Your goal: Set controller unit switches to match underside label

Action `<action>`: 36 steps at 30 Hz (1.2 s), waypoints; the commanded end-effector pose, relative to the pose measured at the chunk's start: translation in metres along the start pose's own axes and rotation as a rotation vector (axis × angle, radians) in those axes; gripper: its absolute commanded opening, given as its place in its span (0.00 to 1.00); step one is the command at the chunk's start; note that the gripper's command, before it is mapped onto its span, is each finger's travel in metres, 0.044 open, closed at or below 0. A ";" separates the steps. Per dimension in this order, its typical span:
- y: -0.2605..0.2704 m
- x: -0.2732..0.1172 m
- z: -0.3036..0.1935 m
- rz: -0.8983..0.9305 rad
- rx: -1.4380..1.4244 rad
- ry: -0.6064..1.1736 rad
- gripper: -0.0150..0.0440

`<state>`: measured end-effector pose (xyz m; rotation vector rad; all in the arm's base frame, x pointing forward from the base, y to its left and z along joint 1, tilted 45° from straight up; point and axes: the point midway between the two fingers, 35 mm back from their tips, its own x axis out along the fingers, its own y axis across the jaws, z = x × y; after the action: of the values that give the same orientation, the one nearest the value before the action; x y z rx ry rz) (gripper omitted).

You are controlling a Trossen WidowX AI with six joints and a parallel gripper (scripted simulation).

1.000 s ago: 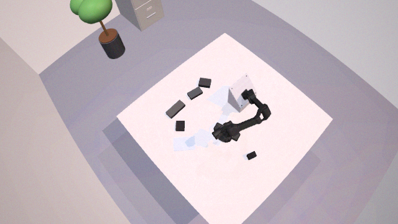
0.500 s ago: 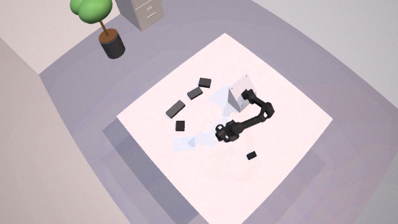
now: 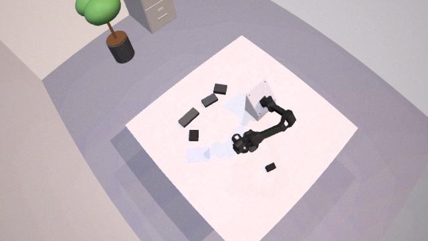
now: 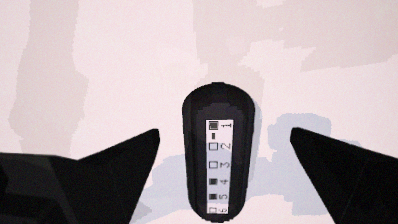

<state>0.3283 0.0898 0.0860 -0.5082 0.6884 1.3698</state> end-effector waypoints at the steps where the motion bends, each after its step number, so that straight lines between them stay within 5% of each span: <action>1: 0.001 0.006 -0.001 0.004 0.008 -0.001 1.00; 32: 0.002 0.053 0.000 0.003 0.008 -0.004 1.00; 36: 0.002 0.053 0.000 0.003 0.008 -0.004 0.82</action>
<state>0.3300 0.1275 0.0516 -0.5026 0.6810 1.3717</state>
